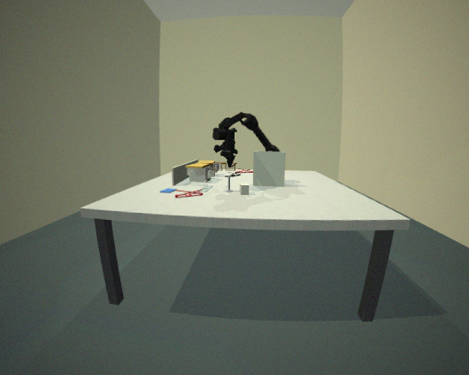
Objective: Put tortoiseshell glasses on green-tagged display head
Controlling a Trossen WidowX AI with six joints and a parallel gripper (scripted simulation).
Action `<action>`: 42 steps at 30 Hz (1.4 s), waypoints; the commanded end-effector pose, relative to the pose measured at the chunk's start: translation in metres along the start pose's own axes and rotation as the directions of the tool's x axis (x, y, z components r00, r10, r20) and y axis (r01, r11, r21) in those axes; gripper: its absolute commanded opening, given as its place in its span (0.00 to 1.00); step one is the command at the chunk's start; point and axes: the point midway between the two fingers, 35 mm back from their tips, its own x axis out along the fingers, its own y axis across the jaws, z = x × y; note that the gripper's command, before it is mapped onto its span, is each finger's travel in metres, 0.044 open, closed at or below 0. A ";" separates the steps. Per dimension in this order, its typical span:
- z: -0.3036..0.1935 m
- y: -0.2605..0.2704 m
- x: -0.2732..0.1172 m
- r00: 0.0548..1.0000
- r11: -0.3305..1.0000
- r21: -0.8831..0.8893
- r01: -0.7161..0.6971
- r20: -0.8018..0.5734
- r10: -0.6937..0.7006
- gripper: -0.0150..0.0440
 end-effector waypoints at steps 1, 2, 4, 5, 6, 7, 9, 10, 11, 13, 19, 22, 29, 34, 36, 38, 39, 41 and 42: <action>0.007 -0.024 -0.007 1.000 0.998 -0.057 -0.008 0.010 0.009 0.25; 0.008 -0.030 -0.008 1.000 0.997 -0.072 -0.008 0.010 0.009 0.25; 0.009 -0.040 -0.008 1.000 0.995 -0.103 -0.008 0.010 0.009 0.25; 0.010 -0.046 -0.008 1.000 0.993 -0.118 -0.008 0.010 0.009 0.25; 0.010 -0.051 -0.008 1.000 0.991 -0.133 -0.007 0.010 0.009 0.25; 0.010 -0.056 -0.009 1.000 0.989 -0.148 -0.007 0.010 0.008 0.25; 0.011 -0.067 -0.009 1.000 0.984 -0.178 -0.006 0.010 0.008 0.25; 0.011 -0.072 -0.008 1.000 0.981 -0.193 -0.005 0.010 0.007 0.25; 0.011 -0.077 -0.008 1.000 0.978 -0.207 -0.005 0.010 0.007 0.25; 0.010 -0.088 -0.008 1.000 0.972 -0.237 -0.004 0.010 0.006 0.25; 0.007 -0.118 -0.006 1.000 0.946 -0.323 0.001 0.009 0.002 0.25; 0.005 -0.133 -0.004 1.000 0.931 -0.365 0.004 0.008 -0.001 0.25; -0.002 -0.160 0.000 1.000 0.898 -0.440 0.010 0.007 -0.007 0.25; -0.002 -0.160 0.001 1.000 0.898 -0.441 0.009 0.007 -0.007 0.25; -0.001 -0.160 0.003 1.000 0.898 -0.441 0.009 0.007 -0.007 0.25; -0.001 -0.159 0.005 1.000 0.898 -0.441 0.009 0.007 -0.006 0.25; -0.001 -0.159 0.006 1.000 0.898 -0.441 0.009 0.007 -0.006 0.25; -0.001 -0.159 0.008 1.000 0.898 -0.441 0.008 0.007 -0.006 0.25; 0.000 -0.159 0.009 1.000 0.898 -0.441 0.008 0.007 -0.005 0.25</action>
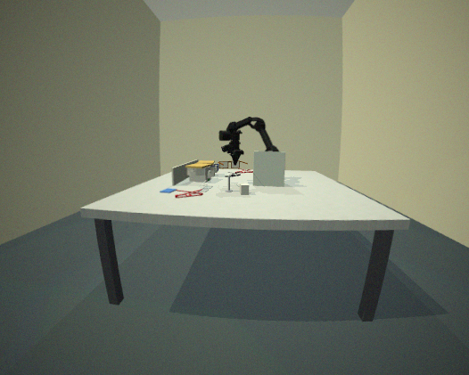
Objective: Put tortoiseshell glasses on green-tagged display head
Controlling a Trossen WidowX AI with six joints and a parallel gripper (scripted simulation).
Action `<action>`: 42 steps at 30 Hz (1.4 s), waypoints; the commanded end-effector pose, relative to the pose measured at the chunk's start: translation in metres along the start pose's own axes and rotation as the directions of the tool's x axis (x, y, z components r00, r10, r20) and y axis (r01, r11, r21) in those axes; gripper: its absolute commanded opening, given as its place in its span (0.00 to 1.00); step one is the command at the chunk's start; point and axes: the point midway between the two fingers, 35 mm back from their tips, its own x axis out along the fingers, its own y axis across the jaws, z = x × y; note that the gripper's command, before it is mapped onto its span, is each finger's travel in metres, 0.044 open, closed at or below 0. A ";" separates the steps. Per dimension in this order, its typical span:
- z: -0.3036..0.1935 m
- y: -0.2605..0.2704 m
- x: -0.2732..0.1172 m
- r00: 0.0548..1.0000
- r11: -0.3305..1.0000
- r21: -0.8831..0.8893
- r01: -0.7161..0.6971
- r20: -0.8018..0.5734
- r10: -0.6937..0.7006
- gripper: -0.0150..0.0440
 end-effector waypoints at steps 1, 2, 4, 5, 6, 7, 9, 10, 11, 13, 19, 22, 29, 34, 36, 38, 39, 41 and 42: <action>0.001 -0.001 0.003 1.000 1.000 -0.002 0.001 0.008 -0.001 0.25; 0.001 -0.001 0.004 1.000 1.000 -0.002 0.001 0.008 -0.001 0.25; 0.001 -0.001 0.006 1.000 1.000 -0.002 0.001 0.008 -0.001 0.25; 0.002 -0.001 0.007 1.000 1.000 -0.002 0.001 0.009 -0.001 0.25; 0.002 -0.001 0.008 1.000 1.000 -0.002 0.001 0.009 -0.001 0.25; 0.002 -0.001 0.009 1.000 1.000 -0.002 0.001 0.009 -0.001 0.25; 0.002 -0.001 0.011 1.000 1.000 -0.002 0.000 0.009 0.000 0.25; 0.002 -0.001 0.012 1.000 1.000 -0.002 0.000 0.009 0.000 0.25; 0.002 -0.001 0.013 1.000 1.000 -0.002 0.000 0.009 0.000 0.25; 0.003 -0.001 0.015 1.000 1.000 -0.002 0.000 0.009 0.000 0.25; 0.003 -0.001 0.022 1.000 1.000 -0.002 0.000 0.010 0.000 0.25; 0.004 -0.001 0.025 1.000 1.000 -0.002 -0.001 0.010 0.001 0.25; 0.004 -0.001 0.032 1.000 1.000 -0.002 -0.001 0.010 0.001 0.25; 0.004 -0.002 0.037 1.000 1.000 -0.002 -0.001 0.011 0.001 0.25; 0.005 -0.002 0.039 1.000 1.000 -0.002 -0.001 0.011 0.001 0.25; 0.005 -0.002 0.041 1.000 1.000 -0.002 -0.001 0.011 0.001 0.25; 0.005 -0.002 0.042 1.000 1.000 -0.002 -0.001 0.011 0.001 0.25; 0.005 -0.002 0.044 1.000 1.000 -0.002 -0.001 0.011 0.001 0.25; 0.005 -0.002 0.045 1.000 1.000 -0.002 0.000 0.011 0.000 0.25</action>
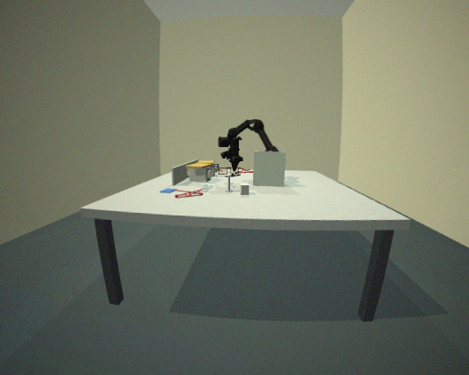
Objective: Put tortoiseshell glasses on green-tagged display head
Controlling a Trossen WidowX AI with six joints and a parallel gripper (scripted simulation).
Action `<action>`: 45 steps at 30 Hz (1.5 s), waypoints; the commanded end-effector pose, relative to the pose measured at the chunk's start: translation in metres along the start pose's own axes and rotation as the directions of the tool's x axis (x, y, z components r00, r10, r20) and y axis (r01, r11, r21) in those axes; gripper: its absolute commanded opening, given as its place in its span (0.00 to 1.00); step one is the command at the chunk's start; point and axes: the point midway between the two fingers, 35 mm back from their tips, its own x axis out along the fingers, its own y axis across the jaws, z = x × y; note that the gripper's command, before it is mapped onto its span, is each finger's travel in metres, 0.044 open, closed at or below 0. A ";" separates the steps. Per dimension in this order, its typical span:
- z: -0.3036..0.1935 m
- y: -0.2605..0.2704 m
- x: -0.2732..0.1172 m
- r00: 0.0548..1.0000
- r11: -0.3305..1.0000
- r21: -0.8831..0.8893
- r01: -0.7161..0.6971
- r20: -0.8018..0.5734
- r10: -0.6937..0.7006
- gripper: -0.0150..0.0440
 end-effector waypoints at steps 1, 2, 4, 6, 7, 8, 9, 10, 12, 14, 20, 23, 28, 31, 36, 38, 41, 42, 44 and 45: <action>0.000 0.000 0.006 1.000 1.000 -0.007 0.004 -0.001 -0.004 0.25; 0.000 0.000 0.007 1.000 1.000 -0.007 0.004 -0.001 -0.004 0.25; 0.000 0.000 0.009 1.000 1.000 -0.007 0.004 -0.001 -0.004 0.25; 0.000 0.000 0.011 1.000 1.000 -0.007 0.005 -0.001 -0.005 0.25; 0.000 0.000 0.012 1.000 1.000 -0.007 0.005 -0.001 -0.005 0.25; 0.000 0.000 0.013 1.000 1.000 -0.007 0.005 -0.001 -0.005 0.25; 0.000 0.000 0.013 1.000 1.000 -0.007 0.005 -0.001 -0.005 0.25; 0.000 0.000 0.014 1.000 1.000 -0.007 0.005 -0.001 -0.005 0.25; 0.000 0.000 0.016 1.000 1.000 -0.007 0.005 -0.002 -0.005 0.25; -0.001 0.000 0.018 1.000 1.000 -0.007 0.005 -0.002 -0.005 0.25; -0.001 0.000 0.024 1.000 1.000 -0.007 0.006 -0.002 -0.006 0.25; -0.001 0.000 0.027 1.000 1.000 -0.007 0.006 -0.002 -0.007 0.25; -0.002 0.000 0.032 1.000 1.000 -0.007 0.007 -0.003 -0.007 0.25; -0.002 0.000 0.035 1.000 1.000 -0.007 0.008 -0.003 -0.008 0.25; -0.003 -0.001 0.039 1.000 1.000 -0.006 0.009 -0.004 -0.009 0.25; -0.003 -0.001 0.041 1.000 1.000 -0.006 0.009 -0.004 -0.009 0.25; -0.004 -0.001 0.044 1.000 1.000 -0.006 0.010 -0.004 -0.010 0.25; -0.004 -0.001 0.045 1.000 1.000 -0.006 0.010 -0.005 -0.010 0.25; -0.004 -0.001 0.047 1.000 1.000 -0.006 0.010 -0.005 -0.011 0.25; -0.005 -0.001 0.048 1.000 1.000 -0.006 0.011 -0.005 -0.011 0.25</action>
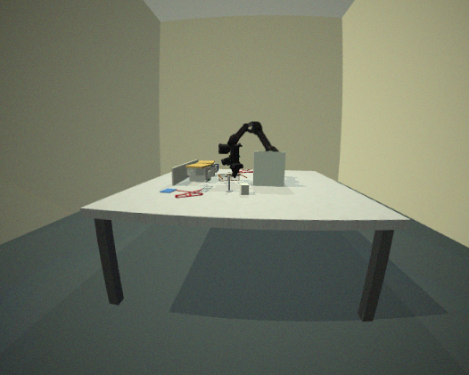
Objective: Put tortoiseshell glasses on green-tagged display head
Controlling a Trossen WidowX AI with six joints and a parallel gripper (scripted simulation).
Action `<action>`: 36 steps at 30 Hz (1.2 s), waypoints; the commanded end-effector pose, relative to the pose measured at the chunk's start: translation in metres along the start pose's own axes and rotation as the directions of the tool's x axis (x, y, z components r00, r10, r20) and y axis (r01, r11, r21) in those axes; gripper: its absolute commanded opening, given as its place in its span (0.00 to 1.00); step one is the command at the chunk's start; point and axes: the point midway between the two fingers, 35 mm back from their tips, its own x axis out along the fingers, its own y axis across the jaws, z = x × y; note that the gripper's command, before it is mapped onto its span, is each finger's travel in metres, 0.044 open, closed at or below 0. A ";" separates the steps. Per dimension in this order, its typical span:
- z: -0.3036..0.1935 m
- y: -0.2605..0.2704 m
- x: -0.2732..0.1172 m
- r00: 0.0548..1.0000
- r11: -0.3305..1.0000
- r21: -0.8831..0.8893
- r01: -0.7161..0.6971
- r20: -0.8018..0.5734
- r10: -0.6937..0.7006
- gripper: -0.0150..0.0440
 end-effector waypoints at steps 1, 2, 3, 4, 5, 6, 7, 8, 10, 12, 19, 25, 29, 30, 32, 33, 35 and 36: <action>-0.001 0.000 0.005 1.000 1.000 -0.007 0.005 -0.003 -0.005 0.25; -0.001 0.000 0.006 1.000 1.000 -0.007 0.005 -0.003 -0.005 0.25; -0.002 0.000 0.007 1.000 1.000 -0.007 0.005 -0.003 -0.005 0.25; -0.002 0.000 0.008 1.000 1.000 -0.007 0.005 -0.003 -0.006 0.25; -0.002 0.000 0.009 1.000 1.000 -0.007 0.006 -0.003 -0.006 0.25; -0.002 0.000 0.010 1.000 1.000 -0.007 0.006 -0.004 -0.006 0.25; -0.002 0.000 0.011 1.000 1.000 -0.007 0.006 -0.004 -0.006 0.25; -0.002 0.000 0.011 1.000 1.000 -0.007 0.006 -0.004 -0.006 0.25; -0.002 0.000 0.007 1.000 1.000 0.000 0.002 -0.002 -0.002 0.34; -0.002 0.000 0.007 1.000 1.000 0.000 0.002 -0.002 -0.002 0.43; -0.002 0.000 0.007 1.000 1.000 0.000 0.002 -0.002 -0.002 0.44; -0.002 0.002 0.006 1.000 1.000 -0.001 0.002 -0.002 -0.002 0.44; -0.002 0.004 0.005 1.000 1.000 -0.002 0.003 -0.002 -0.003 0.44; -0.002 0.004 0.004 1.000 1.000 -0.002 0.003 -0.002 -0.003 0.44; -0.002 0.006 0.004 1.000 1.000 -0.003 0.003 -0.002 -0.003 0.44; -0.002 0.006 0.003 1.000 1.000 -0.003 0.003 -0.002 -0.003 0.44; -0.002 0.007 0.002 1.000 1.000 -0.004 0.003 -0.002 -0.003 0.44; -0.002 0.008 0.002 1.000 1.000 -0.004 0.004 -0.003 -0.004 0.44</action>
